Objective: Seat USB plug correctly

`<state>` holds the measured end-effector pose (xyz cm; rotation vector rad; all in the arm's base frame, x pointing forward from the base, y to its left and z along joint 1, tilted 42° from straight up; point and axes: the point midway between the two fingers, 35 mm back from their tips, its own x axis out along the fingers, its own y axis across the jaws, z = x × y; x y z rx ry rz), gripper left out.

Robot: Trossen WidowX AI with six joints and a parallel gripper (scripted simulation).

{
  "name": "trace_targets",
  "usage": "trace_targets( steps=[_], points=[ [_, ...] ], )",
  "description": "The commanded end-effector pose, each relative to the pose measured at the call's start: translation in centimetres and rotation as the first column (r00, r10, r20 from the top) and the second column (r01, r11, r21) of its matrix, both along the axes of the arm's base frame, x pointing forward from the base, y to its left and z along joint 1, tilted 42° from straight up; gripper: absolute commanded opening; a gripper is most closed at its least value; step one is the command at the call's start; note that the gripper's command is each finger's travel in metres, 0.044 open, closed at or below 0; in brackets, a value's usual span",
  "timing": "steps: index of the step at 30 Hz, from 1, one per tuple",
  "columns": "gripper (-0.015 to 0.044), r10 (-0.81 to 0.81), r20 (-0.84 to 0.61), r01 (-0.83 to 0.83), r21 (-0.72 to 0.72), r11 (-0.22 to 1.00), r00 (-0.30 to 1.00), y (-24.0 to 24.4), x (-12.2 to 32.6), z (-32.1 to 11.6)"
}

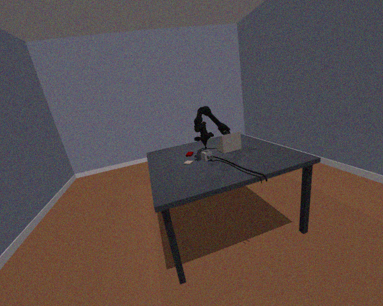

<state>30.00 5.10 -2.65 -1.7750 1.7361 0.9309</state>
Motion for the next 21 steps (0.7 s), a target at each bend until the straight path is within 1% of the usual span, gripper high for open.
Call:
trace_targets(
  steps=[1,21],
  points=[
    [0.0,0.018,-0.016,-0.018,0.001,1.0,1.0,0.0,-0.02,-0.01],
    [0.0,0.01,-0.008,-0.01,-0.001,1.0,1.0,-0.14,0.02,-0.06]
  ],
)
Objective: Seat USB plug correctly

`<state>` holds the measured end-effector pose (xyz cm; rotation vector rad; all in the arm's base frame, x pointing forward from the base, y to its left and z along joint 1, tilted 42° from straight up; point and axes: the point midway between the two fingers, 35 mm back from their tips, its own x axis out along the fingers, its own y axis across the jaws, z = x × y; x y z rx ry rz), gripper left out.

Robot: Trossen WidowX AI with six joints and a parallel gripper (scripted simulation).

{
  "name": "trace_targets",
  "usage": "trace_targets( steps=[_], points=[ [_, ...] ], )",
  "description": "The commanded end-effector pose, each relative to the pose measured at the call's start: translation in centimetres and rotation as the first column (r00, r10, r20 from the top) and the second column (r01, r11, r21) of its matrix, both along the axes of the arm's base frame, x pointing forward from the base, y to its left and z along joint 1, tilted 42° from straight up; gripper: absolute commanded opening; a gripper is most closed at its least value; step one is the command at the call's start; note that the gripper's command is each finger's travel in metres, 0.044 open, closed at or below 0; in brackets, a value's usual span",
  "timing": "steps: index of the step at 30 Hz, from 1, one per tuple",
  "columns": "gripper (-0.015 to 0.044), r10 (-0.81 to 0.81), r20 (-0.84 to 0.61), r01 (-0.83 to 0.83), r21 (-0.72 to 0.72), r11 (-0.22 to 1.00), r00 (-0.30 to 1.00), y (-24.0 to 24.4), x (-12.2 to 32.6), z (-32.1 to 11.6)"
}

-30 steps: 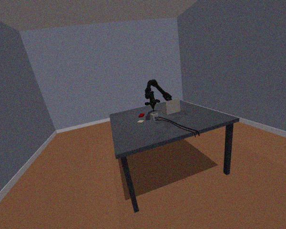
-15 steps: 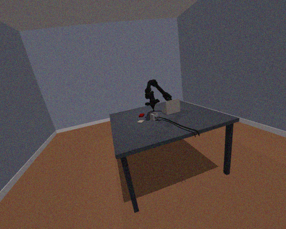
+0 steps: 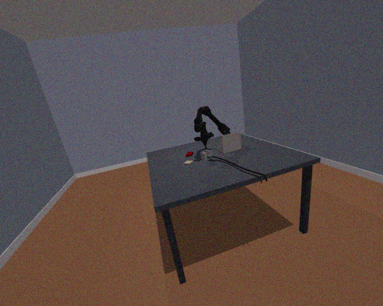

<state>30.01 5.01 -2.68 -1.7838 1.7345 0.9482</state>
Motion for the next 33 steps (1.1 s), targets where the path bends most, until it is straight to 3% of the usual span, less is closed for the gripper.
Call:
trace_targets(
  steps=[1,33],
  points=[
    [0.0,-0.002,0.004,0.002,-0.002,1.0,1.0,-0.06,0.02,-0.03],
    [0.0,-0.012,0.015,0.012,-0.009,1.0,1.0,-0.47,0.06,-0.19]
  ],
)
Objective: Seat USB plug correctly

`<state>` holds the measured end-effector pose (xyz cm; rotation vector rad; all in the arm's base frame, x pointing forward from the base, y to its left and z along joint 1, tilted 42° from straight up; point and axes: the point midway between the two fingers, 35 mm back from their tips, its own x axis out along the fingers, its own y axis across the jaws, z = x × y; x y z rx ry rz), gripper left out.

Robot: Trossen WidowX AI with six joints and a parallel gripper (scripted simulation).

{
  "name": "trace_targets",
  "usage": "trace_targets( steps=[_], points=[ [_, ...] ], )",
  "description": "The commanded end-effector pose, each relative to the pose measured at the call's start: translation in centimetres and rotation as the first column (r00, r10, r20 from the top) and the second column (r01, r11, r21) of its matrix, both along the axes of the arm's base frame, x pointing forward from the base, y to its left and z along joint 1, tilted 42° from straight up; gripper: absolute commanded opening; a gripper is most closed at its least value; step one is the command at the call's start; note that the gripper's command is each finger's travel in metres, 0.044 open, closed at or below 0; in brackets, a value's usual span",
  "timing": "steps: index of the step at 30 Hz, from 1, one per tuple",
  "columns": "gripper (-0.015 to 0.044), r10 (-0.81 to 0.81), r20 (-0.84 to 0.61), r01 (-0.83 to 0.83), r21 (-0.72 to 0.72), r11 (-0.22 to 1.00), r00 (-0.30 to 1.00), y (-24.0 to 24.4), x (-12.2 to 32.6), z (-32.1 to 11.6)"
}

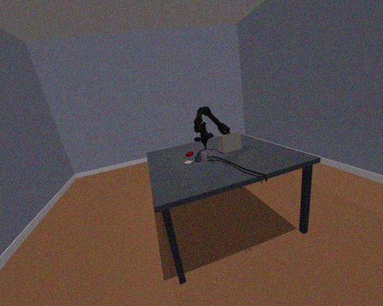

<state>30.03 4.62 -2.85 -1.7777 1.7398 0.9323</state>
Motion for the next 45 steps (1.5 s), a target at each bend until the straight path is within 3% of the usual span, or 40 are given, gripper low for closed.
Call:
trace_targets(
  steps=[1,45],
  points=[
    [0.0,-0.003,0.007,0.003,-0.005,1.0,1.0,-0.09,0.03,-0.03],
    [0.0,-0.018,0.021,0.018,-0.014,1.0,1.0,-0.65,0.09,-0.24]
  ],
)
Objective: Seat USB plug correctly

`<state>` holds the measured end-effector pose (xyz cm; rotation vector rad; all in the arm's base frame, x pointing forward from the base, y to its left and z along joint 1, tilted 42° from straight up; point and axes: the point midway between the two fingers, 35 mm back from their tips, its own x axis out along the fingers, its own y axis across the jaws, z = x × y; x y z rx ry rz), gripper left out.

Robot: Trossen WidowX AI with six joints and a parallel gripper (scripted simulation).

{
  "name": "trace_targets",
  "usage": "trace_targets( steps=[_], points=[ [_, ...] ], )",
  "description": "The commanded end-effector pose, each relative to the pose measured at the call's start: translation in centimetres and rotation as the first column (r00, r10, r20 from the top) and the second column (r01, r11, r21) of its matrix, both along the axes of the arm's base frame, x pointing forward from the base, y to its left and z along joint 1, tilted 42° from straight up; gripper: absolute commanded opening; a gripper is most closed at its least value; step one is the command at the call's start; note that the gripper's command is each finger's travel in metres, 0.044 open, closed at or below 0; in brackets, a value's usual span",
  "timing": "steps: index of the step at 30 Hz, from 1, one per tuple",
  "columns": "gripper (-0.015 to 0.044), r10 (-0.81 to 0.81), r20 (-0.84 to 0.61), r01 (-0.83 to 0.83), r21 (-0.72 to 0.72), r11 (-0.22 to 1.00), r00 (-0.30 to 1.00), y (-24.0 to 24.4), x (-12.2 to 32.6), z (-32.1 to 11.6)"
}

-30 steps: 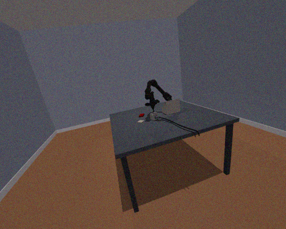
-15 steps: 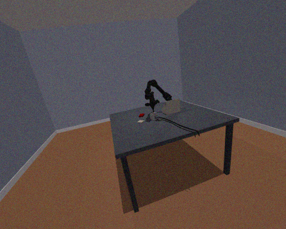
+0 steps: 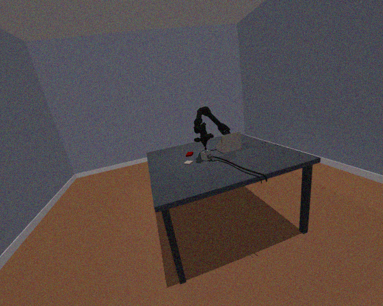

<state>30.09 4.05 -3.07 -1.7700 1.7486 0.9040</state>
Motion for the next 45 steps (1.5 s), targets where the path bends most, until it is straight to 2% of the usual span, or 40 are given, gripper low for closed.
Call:
trace_targets(
  steps=[1,45],
  points=[
    [0.0,-0.003,0.007,0.003,-0.005,1.0,1.0,-0.09,0.03,-0.03],
    [0.0,-0.011,0.015,0.011,-0.01,1.0,1.0,-0.56,0.05,-0.32]
  ],
)
